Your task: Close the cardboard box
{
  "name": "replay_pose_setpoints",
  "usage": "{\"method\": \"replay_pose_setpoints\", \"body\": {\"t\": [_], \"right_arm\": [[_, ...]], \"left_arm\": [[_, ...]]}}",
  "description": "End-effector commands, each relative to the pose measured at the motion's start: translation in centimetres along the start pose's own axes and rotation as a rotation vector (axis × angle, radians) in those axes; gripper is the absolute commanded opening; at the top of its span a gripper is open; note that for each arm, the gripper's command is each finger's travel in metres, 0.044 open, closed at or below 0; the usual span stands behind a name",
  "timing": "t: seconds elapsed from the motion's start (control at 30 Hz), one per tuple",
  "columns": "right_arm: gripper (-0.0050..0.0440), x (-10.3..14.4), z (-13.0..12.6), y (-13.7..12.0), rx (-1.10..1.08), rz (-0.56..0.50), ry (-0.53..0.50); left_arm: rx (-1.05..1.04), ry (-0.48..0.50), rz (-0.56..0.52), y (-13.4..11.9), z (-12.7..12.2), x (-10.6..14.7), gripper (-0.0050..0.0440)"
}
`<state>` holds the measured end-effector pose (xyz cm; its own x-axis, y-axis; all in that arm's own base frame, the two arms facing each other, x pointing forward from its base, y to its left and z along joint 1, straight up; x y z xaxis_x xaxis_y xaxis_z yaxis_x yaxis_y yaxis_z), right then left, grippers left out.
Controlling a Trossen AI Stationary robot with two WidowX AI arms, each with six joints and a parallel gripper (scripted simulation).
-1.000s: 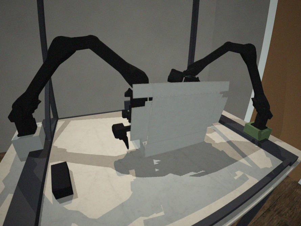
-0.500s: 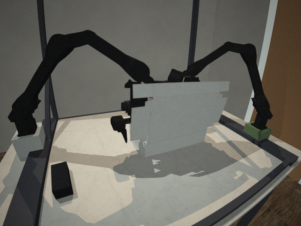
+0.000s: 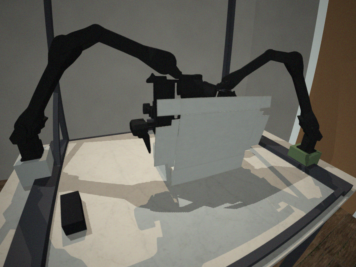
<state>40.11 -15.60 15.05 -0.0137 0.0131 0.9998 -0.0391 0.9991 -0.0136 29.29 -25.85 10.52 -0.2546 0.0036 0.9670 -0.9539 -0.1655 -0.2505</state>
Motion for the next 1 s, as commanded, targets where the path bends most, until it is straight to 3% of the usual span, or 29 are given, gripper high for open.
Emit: {"method": "replay_pose_setpoints", "body": {"t": [0.0, 0.17, 0.77, 0.87, 0.97], "right_arm": [[0.0440, 1.4, -0.1, 0.0, 0.003, 0.016, -0.034], [0.0440, 1.4, 0.0, 0.1, -0.046, 0.015, -0.034], [0.0440, 1.9, 1.8, 3.3, -1.014, -0.005, -0.037], [0.0370, 1.9, 1.8, 3.3, -1.014, -0.005, -0.037], [0.0298, 1.9, 1.8, 3.3, -1.014, -0.005, -0.037]], "left_arm": [[0.004, 0.017, 0.011, -0.2, 0.1, 0.7, 0.0064], [0.004, 0.017, 0.011, -0.2, 0.1, 0.7, 0.0064], [0.004, 0.017, 0.011, -0.2, 0.1, 0.7, 0.0064], [0.004, 0.017, 0.011, -0.6, 0.3, 1.9, 0.0064], [0.004, 0.017, 0.011, -1.5, 0.4, 4.9, 0.0064]]}}
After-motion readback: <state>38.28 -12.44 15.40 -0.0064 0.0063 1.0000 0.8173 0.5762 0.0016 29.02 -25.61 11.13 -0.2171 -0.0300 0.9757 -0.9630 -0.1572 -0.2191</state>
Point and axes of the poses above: on each arm, the point midway between the two fingers, 35 mm back from their tips, its own x axis back along the fingers, its own z axis across the jaws, y = z × x, the point moved 10 cm from there along x, back along the fingers, and after that the axes turned 7 degrees about x, right-handed, at the moved point
